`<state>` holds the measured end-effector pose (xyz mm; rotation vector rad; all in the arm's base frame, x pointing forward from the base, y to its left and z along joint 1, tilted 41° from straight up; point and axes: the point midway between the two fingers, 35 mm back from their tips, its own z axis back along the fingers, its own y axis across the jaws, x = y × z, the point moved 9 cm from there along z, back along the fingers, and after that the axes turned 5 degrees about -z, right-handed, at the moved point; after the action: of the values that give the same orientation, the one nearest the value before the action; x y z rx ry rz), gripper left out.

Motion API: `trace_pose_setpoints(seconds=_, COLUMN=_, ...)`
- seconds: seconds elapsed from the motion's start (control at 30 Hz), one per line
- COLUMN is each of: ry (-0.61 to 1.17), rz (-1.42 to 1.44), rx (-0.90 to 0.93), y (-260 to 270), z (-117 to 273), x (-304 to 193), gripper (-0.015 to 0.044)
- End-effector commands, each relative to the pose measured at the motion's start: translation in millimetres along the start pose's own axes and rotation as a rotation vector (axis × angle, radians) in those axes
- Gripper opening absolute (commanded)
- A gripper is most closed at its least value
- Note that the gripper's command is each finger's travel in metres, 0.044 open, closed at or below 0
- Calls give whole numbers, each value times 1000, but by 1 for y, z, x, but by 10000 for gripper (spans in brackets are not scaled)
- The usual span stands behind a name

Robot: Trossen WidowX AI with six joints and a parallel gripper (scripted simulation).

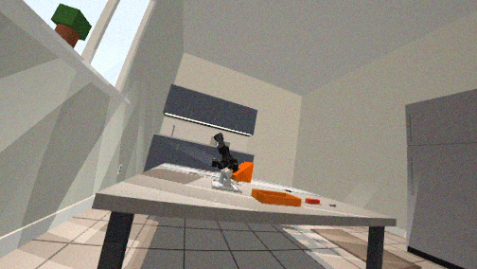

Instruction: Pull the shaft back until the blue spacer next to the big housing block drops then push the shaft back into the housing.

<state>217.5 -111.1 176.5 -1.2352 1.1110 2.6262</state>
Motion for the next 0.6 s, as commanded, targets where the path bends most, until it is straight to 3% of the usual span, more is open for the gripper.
trace_pose_setpoints(seconds=0.0, ry=1, rz=3, rx=-2, y=0, z=-2, x=-2, gripper=0)
trace_pose_setpoints(seconds=0.57, ry=2, rz=2, rx=-2, y=-1, z=-5, x=-6, gripper=0)
